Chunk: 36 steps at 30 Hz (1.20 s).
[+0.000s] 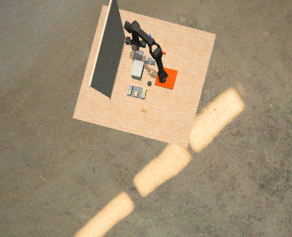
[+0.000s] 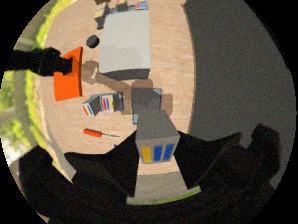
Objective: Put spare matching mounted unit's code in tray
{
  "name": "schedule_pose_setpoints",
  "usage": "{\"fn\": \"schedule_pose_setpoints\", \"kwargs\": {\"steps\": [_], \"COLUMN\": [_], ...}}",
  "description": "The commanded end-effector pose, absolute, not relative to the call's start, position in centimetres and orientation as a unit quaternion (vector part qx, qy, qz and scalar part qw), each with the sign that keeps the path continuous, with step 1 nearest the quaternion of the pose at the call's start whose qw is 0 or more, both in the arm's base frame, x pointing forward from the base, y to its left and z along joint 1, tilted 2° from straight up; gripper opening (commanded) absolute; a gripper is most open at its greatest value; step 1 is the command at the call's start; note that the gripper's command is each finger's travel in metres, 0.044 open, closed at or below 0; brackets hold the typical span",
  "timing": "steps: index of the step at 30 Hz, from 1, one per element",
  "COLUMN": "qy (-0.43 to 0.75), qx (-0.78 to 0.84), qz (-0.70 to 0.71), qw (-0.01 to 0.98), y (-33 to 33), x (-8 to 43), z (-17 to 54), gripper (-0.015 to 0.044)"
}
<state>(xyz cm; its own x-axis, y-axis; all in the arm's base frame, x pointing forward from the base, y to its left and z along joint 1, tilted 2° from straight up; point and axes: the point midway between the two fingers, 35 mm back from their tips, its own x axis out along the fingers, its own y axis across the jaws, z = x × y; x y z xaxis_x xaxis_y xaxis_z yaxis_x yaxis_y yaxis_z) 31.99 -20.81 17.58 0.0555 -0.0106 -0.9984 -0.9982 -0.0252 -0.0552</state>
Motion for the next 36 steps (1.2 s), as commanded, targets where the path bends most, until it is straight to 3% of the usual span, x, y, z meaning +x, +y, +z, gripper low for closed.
{"fn": "schedule_pose_setpoints", "kwargs": {"steps": [1,36], "qy": [0.481,0.481], "qx": [-0.524,-0.523], "qz": [0.49,0.49], "qw": [0.505,0.505], "y": [-20.8,-21.0], "x": [32.1,32.5], "z": [17.3,15.0], "gripper": [0.0,0.0]}}
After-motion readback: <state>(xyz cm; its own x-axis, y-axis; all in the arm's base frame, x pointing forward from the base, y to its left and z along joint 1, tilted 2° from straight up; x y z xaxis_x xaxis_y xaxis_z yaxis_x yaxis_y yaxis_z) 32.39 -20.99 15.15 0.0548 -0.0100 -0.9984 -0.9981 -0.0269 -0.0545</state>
